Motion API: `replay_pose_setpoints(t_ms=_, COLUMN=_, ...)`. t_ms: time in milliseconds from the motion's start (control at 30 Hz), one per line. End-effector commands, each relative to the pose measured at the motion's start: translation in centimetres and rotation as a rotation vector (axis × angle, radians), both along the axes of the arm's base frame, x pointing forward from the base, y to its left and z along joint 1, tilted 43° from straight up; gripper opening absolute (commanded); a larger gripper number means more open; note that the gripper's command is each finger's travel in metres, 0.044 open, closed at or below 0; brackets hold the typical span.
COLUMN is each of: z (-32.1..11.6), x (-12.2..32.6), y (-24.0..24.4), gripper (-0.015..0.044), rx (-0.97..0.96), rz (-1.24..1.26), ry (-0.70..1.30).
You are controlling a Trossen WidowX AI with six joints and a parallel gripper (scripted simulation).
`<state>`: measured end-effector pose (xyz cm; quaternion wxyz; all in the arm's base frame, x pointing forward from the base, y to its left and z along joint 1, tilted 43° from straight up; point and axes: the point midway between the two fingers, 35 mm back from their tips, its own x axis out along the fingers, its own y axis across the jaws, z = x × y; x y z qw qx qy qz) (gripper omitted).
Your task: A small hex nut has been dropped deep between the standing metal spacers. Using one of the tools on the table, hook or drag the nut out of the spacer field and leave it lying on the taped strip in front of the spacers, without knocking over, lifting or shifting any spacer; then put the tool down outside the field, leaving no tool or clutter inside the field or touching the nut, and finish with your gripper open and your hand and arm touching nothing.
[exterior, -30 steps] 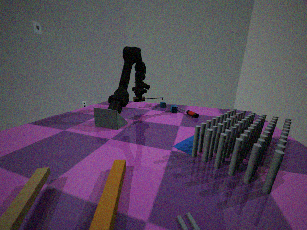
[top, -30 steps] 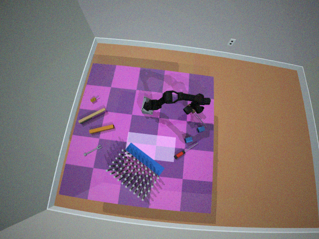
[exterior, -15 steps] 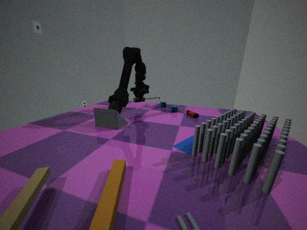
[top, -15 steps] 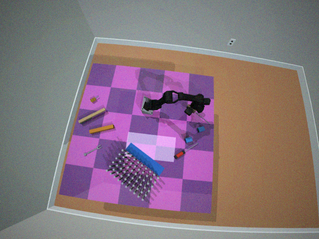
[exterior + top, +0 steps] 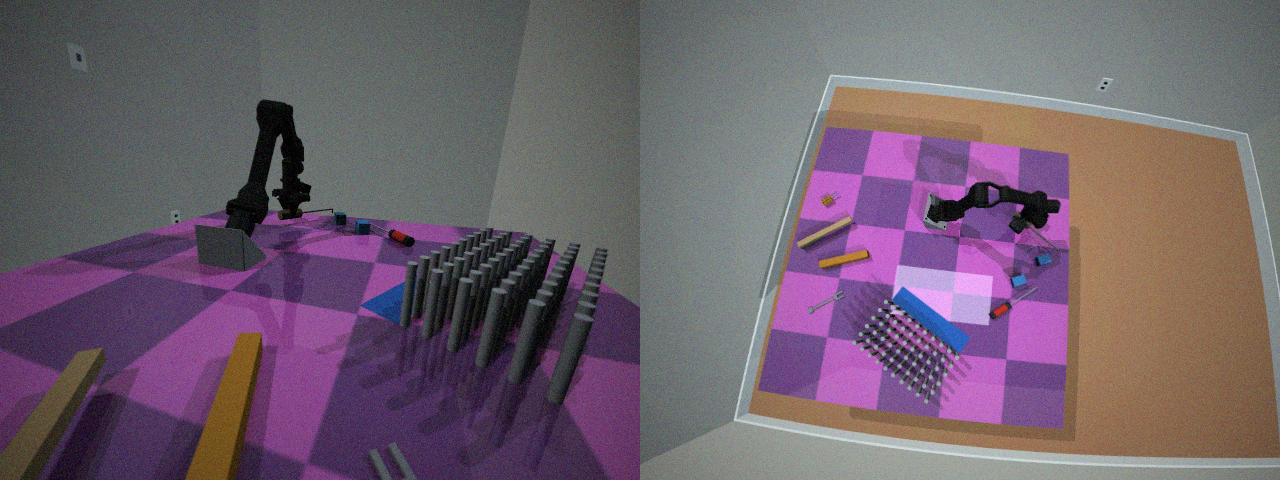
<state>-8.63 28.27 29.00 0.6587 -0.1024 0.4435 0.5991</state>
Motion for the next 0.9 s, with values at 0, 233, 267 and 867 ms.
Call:
replay_pose_setpoints(t_ms=0, z=-0.5, x=-0.1, y=0.5, gripper=0.0000, rx=0.000, rz=0.002, ry=0.000)
replay_pose_setpoints(t_ms=233, z=-1.3, x=-0.2, y=1.2, gripper=0.0000, rx=-0.001, rz=-0.002, ry=0.003)
replay_pose_setpoints(t_ms=267, z=-1.4, x=-0.2, y=1.3, gripper=0.0000, rx=-0.001, rz=-0.002, ry=0.003)
replay_pose_setpoints(t_ms=867, z=-2.0, x=-0.2, y=1.9, gripper=0.0236, rx=-0.001, rz=-0.008, ry=0.007)
